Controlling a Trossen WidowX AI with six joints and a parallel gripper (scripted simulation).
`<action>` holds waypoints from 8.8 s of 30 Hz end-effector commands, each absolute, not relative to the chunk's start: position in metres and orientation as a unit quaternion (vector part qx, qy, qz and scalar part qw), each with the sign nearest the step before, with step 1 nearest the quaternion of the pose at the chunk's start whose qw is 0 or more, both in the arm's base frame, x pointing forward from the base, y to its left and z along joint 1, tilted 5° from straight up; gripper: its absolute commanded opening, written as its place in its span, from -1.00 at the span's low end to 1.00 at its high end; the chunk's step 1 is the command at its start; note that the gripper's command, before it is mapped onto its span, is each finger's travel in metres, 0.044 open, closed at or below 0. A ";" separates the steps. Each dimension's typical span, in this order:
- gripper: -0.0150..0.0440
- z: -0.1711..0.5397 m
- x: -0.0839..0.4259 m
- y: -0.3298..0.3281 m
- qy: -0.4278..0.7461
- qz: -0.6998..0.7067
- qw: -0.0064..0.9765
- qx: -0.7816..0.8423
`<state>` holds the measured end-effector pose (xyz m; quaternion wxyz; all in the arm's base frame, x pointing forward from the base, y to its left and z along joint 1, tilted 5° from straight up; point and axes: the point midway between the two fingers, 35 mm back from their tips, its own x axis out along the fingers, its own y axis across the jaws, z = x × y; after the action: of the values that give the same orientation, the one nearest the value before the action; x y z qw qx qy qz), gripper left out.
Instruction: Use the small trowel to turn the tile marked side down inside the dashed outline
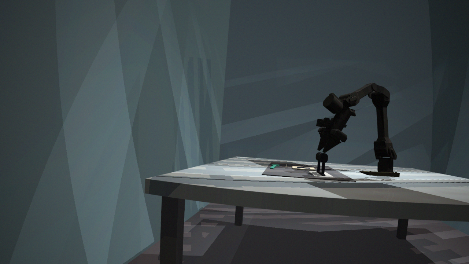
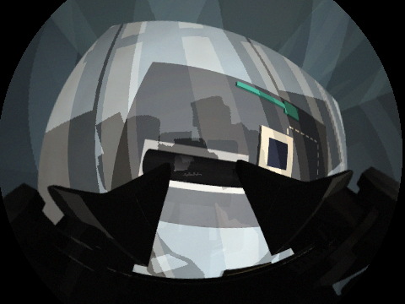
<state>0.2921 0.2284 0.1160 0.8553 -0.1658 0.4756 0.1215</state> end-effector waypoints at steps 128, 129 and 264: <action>-0.49 0.122 0.318 0.209 0.168 0.283 0.628 -0.705; -0.49 0.121 0.326 0.208 0.169 0.283 0.634 -0.700; -0.49 0.155 0.385 0.097 0.186 0.260 0.631 -0.707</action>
<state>0.3840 0.0823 0.1409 0.6227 -0.7082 0.1967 0.2683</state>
